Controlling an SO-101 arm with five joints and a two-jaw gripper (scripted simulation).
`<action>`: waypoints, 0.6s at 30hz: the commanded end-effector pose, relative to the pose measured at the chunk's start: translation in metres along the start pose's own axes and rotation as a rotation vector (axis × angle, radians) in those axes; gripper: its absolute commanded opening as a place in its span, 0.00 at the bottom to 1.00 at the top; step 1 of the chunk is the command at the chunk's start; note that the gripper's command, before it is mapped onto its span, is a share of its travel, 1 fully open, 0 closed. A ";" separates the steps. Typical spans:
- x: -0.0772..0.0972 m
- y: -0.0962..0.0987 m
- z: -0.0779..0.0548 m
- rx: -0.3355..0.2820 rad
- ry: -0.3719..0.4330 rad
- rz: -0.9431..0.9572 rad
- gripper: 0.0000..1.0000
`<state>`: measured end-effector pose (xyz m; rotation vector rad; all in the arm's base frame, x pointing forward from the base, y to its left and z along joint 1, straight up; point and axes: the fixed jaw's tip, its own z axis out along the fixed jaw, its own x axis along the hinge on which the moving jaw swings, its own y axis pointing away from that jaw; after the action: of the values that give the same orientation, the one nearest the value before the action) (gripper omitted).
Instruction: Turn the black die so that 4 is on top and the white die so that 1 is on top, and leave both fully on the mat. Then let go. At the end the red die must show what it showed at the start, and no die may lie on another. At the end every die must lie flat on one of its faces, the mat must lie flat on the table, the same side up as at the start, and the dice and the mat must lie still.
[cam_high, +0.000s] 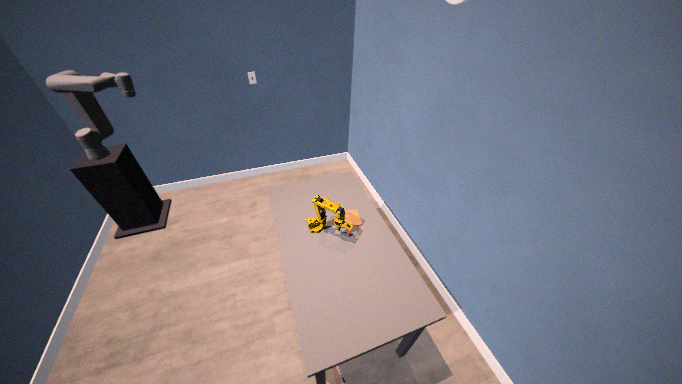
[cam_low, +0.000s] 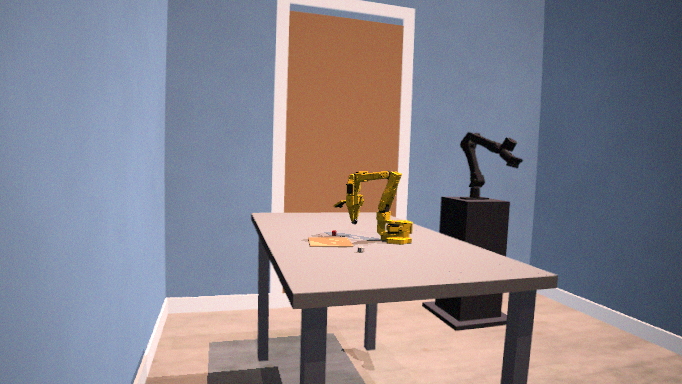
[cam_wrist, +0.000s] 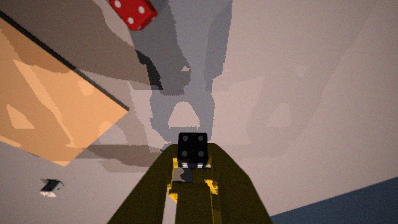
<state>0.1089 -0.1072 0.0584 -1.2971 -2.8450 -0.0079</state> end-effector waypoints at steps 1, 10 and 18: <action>-0.003 0.002 -0.005 -0.003 -0.045 -0.002 0.00; -0.003 0.003 -0.005 -0.003 -0.053 -0.010 0.00; 0.003 0.029 -0.008 -0.023 -0.167 -0.146 0.00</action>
<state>0.1180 -0.0932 0.0592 -1.1946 -2.9536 0.0266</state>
